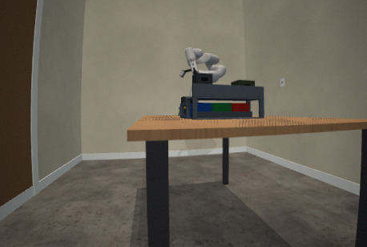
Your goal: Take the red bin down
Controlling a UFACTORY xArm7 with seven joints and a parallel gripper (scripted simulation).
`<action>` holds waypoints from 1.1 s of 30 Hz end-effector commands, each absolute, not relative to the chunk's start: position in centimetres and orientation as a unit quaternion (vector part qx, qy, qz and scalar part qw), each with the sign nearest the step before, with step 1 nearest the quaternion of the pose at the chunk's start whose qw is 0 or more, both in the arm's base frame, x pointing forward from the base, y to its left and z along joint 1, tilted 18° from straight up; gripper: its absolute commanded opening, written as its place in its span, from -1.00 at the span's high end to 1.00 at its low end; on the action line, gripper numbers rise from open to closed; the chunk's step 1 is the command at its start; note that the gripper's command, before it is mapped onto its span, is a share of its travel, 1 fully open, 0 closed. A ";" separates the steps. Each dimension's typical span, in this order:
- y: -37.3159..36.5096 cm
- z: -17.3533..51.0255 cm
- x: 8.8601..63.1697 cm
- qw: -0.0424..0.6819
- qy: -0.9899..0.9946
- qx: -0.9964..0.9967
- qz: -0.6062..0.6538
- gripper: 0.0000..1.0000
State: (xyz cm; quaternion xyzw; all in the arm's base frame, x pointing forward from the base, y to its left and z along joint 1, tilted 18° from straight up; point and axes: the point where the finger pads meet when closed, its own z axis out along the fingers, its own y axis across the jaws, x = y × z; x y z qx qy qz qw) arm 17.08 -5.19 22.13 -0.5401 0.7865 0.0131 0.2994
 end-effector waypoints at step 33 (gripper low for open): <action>-5.2 22.3 17.2 0.309 0.875 -0.370 0.040 -1.00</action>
